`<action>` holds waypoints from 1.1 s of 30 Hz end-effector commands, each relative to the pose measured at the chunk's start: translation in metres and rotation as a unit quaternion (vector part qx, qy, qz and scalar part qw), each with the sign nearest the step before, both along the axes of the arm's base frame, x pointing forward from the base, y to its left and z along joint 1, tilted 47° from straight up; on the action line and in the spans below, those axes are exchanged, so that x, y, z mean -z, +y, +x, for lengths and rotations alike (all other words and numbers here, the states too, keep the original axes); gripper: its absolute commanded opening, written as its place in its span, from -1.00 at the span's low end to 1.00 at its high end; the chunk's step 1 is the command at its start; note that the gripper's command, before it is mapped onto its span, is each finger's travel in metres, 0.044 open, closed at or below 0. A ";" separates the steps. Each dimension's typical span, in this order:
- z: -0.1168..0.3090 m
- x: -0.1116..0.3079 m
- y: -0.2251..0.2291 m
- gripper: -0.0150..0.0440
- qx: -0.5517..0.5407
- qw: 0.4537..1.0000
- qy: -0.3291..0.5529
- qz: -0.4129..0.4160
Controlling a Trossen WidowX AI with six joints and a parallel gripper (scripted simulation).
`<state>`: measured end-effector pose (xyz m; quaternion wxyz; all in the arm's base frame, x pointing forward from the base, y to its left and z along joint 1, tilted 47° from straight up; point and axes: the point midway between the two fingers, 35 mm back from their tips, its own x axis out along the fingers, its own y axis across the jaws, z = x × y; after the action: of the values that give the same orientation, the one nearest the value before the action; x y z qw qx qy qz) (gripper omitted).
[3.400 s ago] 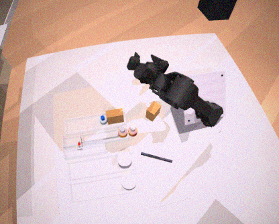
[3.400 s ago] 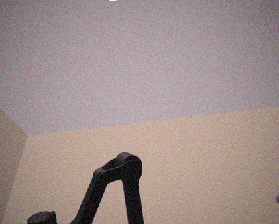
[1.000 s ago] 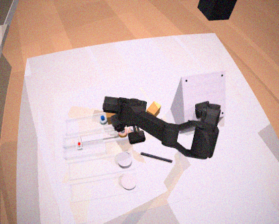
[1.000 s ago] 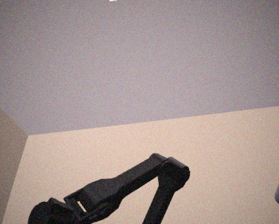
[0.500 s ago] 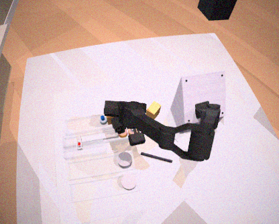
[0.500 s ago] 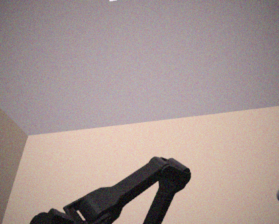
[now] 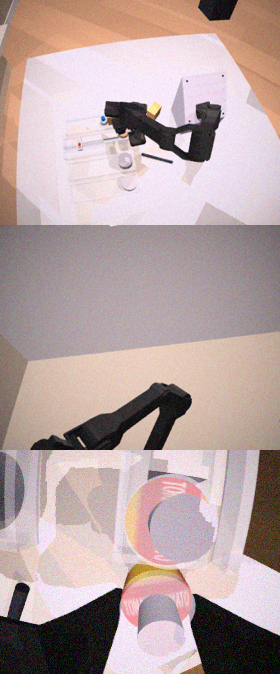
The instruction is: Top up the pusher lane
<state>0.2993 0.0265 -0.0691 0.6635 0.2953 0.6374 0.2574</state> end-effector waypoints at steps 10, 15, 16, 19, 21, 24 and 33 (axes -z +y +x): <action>-0.014 -0.009 -0.010 -0.49 -0.004 1.000 0.015 -0.006; -0.024 -0.010 -0.024 -0.49 0.006 0.999 0.035 0.000; -0.022 -0.014 -0.026 -0.49 0.005 0.999 0.033 0.000; -0.016 -0.025 -0.034 -0.49 0.005 1.000 0.027 0.000; -0.011 -0.034 -0.041 -0.49 0.004 1.000 0.022 0.000; -0.006 -0.049 -0.051 -0.49 0.003 1.000 0.014 0.000; 0.002 -0.078 -0.069 -0.49 0.002 1.000 0.001 0.000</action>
<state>0.3002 -0.0381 0.0029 0.6622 0.3005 0.6373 0.2549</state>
